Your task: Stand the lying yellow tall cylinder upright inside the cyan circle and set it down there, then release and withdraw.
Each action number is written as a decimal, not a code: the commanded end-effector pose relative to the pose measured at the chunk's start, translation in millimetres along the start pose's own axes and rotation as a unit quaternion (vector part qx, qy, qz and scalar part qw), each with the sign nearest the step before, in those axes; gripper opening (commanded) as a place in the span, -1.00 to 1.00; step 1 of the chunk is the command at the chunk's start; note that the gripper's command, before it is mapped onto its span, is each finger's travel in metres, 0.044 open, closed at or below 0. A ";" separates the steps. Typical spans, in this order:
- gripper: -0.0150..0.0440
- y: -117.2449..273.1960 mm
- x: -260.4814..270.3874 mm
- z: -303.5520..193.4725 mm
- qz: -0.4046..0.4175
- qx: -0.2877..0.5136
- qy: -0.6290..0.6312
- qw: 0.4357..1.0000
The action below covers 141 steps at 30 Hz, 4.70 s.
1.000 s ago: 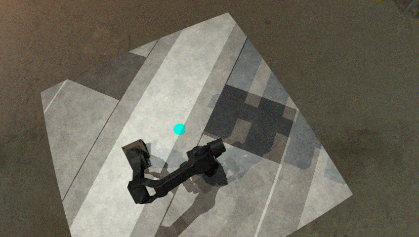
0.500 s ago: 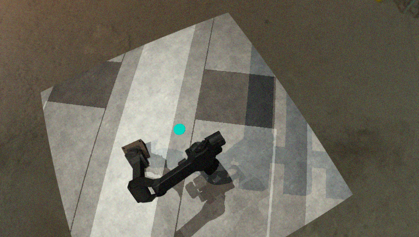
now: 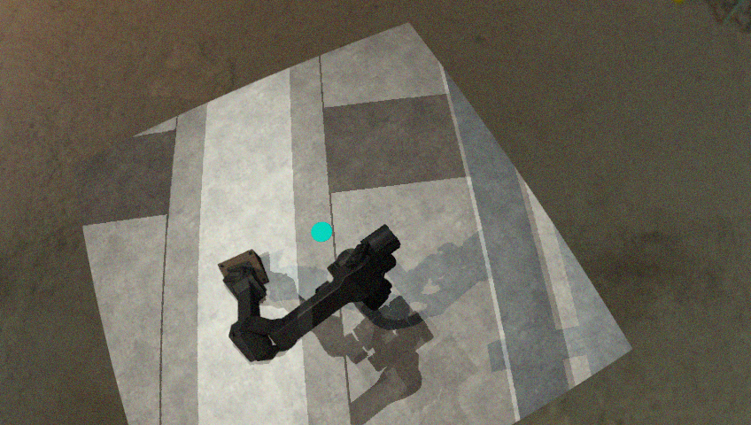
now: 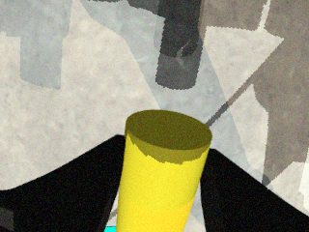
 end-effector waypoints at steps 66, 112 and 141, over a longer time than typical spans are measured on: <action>-0.14 21.9 12.8 -211.4 0.010 0.004 0.937 0.350; -0.14 2.0 1.5 -210.1 0.121 0.073 0.944 0.297; -0.14 -9.8 -3.6 -202.8 0.223 0.103 0.923 0.297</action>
Point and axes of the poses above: the point midway between the two fingers, 35 mm back from their tips, its own y axis back along the fingers, its own x axis across the jaws, z = x × y, the point moved 4 cm from there along y, back along the fingers, and after that the axes turned 3 degrees about -y, right-handed, at the moved point
